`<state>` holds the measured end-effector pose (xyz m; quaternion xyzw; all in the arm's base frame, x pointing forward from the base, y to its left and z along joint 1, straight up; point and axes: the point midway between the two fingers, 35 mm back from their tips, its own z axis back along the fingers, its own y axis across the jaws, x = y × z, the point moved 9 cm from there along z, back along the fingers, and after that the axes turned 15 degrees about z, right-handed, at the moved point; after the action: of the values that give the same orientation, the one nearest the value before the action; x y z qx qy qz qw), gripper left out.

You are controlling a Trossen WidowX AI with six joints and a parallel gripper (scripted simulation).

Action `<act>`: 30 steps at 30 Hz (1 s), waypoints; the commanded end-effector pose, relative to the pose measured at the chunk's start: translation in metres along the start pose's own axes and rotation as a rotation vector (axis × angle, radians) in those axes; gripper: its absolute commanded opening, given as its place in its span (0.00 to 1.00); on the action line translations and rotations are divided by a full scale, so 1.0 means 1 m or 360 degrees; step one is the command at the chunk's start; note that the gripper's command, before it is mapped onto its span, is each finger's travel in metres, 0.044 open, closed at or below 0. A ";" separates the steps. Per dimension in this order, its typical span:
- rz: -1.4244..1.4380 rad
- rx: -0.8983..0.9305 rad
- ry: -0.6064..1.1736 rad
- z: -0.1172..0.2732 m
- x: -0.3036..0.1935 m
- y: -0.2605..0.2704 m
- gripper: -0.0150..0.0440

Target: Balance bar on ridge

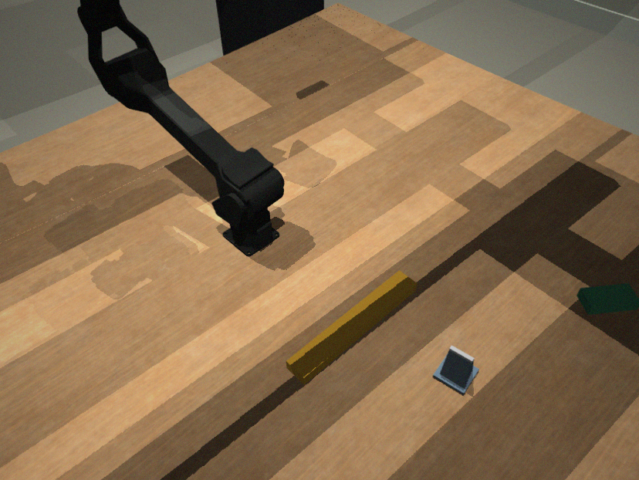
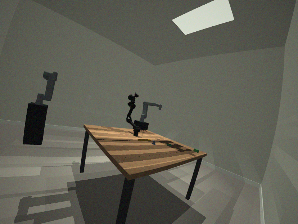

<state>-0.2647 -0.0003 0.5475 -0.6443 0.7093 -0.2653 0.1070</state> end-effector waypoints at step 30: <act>0.0780 -0.1471 0.0537 0.095 -0.040 -0.232 0.79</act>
<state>-0.0407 0.0086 0.5840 -0.4317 0.8798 -0.0102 -0.1985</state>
